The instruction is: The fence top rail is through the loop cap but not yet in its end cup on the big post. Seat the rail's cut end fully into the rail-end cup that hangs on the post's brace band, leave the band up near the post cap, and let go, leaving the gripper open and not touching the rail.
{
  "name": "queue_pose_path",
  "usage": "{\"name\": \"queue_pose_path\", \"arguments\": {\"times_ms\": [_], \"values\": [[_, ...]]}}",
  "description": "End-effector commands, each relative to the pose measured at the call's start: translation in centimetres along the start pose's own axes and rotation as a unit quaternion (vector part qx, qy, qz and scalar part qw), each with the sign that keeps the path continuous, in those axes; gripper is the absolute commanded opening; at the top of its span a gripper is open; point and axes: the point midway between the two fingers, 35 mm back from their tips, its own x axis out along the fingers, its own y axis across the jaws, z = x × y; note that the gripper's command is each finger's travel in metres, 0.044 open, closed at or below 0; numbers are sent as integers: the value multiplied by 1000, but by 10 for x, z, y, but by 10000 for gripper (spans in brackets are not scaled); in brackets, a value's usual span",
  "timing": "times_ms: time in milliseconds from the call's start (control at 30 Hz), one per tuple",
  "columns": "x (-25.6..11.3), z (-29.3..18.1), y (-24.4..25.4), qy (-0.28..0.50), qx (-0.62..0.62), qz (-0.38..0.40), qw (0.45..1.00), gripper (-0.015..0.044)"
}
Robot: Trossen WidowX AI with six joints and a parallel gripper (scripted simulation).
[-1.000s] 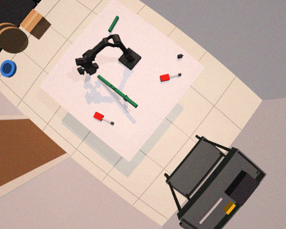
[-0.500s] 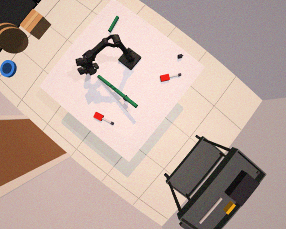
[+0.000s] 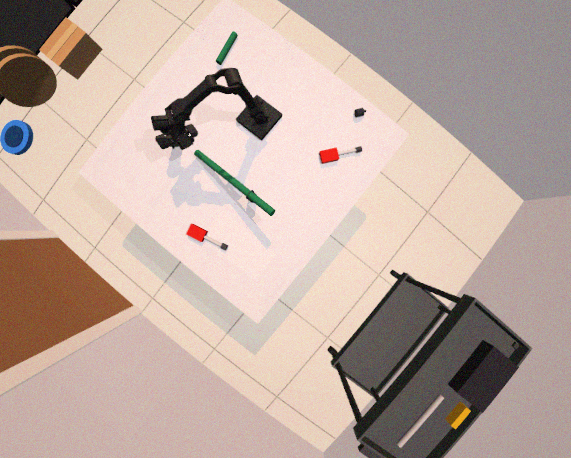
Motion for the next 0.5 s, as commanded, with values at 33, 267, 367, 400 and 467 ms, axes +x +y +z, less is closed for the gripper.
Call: {"name": "queue_pose_path", "arguments": {"times_ms": [33, 267, 367, 400, 467], "values": [[0, 0, 5, -9, -15, 3, 1000, 0], [-2, 0, 9, -20, -35, 3, 999, 0], [-2, 0, 9, -21, -36, 3, 999, 0], [-3, 0, 9, -22, -39, 3, 999, 0], [-4, -1, 11, -27, -47, 3, 999, 0]]}}
